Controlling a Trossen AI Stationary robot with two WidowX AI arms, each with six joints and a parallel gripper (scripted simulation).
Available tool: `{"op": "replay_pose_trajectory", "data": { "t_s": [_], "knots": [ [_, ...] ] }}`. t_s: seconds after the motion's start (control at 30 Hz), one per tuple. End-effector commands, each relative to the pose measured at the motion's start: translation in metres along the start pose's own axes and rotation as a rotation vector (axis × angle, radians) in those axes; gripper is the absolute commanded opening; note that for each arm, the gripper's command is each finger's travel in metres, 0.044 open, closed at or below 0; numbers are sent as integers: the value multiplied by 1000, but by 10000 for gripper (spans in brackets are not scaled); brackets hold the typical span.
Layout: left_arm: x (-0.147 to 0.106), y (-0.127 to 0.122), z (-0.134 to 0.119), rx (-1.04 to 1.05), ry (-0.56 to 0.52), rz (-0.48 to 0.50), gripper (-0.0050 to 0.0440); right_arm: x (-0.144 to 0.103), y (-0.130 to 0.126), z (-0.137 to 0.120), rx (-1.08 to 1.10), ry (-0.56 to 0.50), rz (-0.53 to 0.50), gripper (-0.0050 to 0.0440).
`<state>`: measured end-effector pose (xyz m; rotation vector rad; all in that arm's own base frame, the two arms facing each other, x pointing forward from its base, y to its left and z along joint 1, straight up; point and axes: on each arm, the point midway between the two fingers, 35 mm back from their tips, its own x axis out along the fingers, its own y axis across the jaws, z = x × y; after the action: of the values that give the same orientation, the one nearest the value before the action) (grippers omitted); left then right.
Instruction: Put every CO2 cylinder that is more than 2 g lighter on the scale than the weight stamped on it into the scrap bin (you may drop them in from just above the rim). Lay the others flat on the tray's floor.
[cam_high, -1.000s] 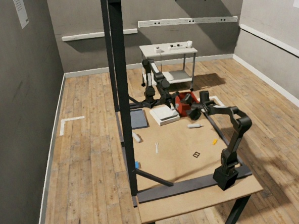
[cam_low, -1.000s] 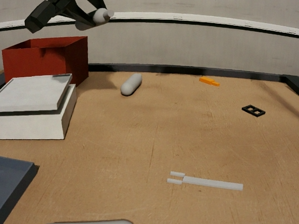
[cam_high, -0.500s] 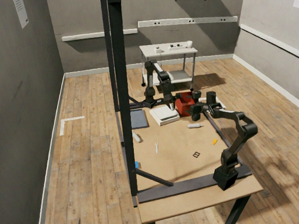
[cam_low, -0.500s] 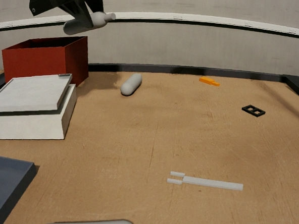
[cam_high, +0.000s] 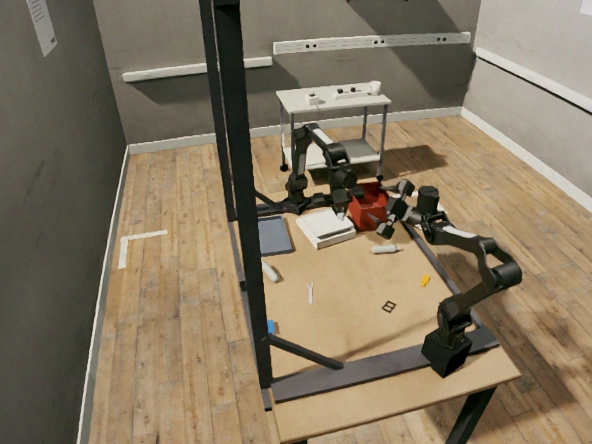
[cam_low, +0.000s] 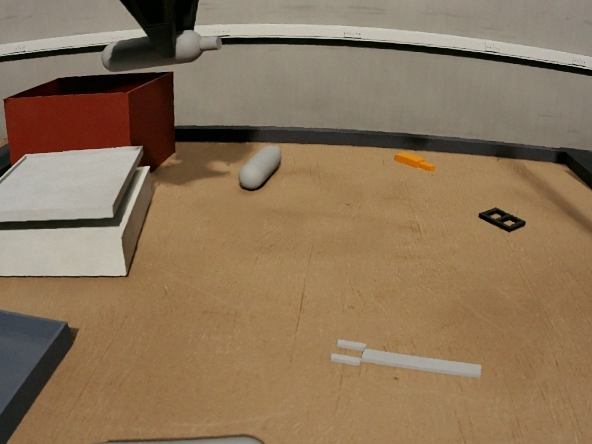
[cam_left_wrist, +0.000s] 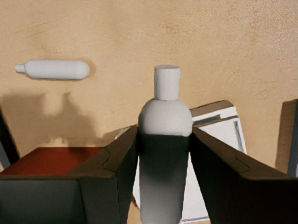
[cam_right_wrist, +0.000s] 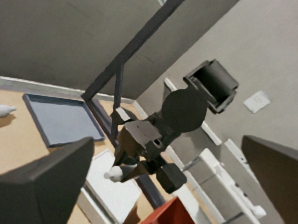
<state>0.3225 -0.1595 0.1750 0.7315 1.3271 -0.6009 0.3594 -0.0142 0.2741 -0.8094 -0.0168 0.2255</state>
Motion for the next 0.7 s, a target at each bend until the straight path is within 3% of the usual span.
{"op": "replay_pose_trajectory", "data": {
  "t_s": [0.0,0.17,0.67],
  "knots": [
    [-9,4,3,-68,21,-48,-50,-16,-8,19,196,-21,-90,440],
    [-8,5,3,-114,52,-90,-50,-28,-12,32,427,-30,-149,440],
    [-10,5,2,-130,61,-103,-50,-48,-28,60,800,-66,-260,440]
  ]
}}
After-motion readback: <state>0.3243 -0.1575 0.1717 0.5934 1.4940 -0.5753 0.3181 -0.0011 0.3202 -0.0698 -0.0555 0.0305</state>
